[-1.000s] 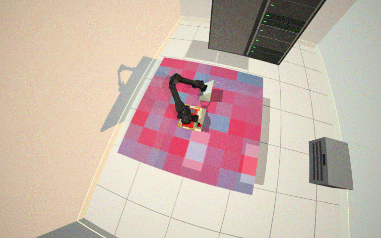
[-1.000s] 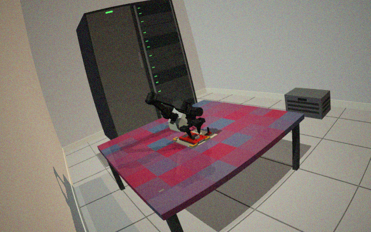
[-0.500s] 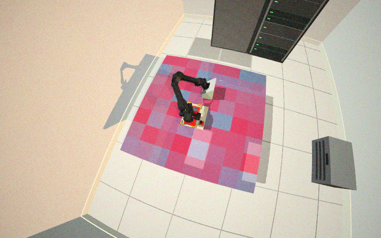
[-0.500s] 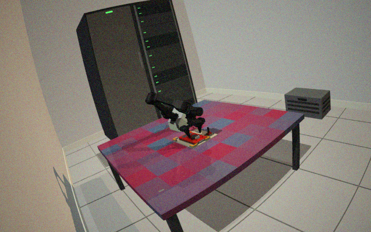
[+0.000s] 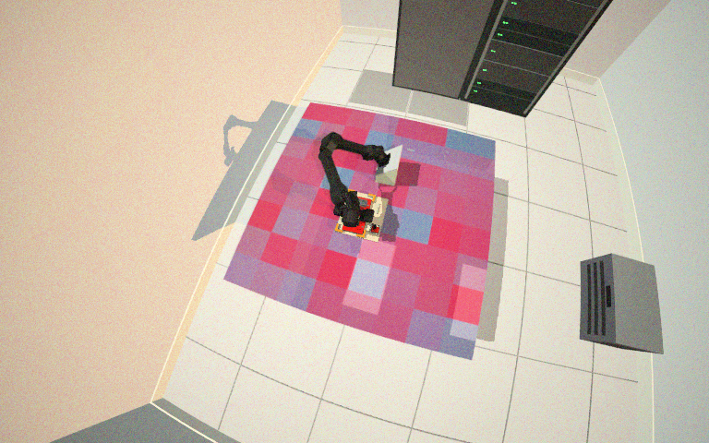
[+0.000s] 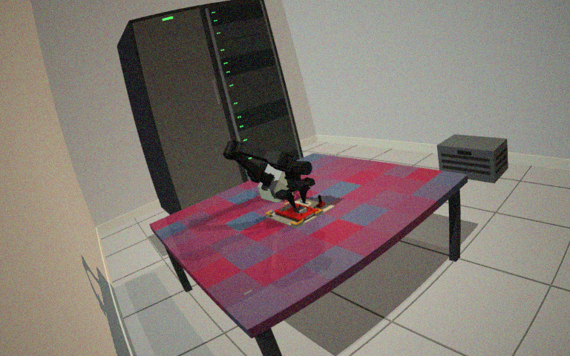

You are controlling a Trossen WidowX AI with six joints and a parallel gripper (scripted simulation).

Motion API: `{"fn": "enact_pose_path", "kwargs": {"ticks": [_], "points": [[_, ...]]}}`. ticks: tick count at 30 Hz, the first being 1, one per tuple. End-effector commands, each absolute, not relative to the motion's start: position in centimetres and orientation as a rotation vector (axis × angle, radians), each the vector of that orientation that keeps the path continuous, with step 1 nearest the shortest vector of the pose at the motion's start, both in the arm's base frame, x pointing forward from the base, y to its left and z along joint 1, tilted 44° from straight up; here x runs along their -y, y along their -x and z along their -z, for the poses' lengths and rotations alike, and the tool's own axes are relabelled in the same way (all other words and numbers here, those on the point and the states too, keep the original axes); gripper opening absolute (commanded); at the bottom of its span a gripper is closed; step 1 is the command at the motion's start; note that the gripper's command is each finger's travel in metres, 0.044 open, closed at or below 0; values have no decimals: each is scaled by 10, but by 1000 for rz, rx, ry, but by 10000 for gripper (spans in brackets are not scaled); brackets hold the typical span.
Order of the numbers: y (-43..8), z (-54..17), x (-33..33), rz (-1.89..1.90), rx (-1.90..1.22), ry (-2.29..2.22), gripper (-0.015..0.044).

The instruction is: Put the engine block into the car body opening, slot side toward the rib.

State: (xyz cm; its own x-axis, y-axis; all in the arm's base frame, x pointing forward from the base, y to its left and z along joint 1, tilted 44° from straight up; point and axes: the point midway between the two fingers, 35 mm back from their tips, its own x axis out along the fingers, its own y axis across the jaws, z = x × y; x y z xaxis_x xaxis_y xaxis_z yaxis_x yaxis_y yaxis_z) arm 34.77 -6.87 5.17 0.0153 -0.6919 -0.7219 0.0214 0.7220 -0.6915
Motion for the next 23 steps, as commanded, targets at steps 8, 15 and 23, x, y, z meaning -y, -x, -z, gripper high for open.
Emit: {"fn": "enact_pose_path", "kwargs": {"ticks": [8, 15, 23], "points": [[-347, -52, 69, 612, -1463, 581, 0], [-347, -52, 69, 612, -1463, 581, 0], [-348, -52, 69, 612, -1463, 581, 0]]}}
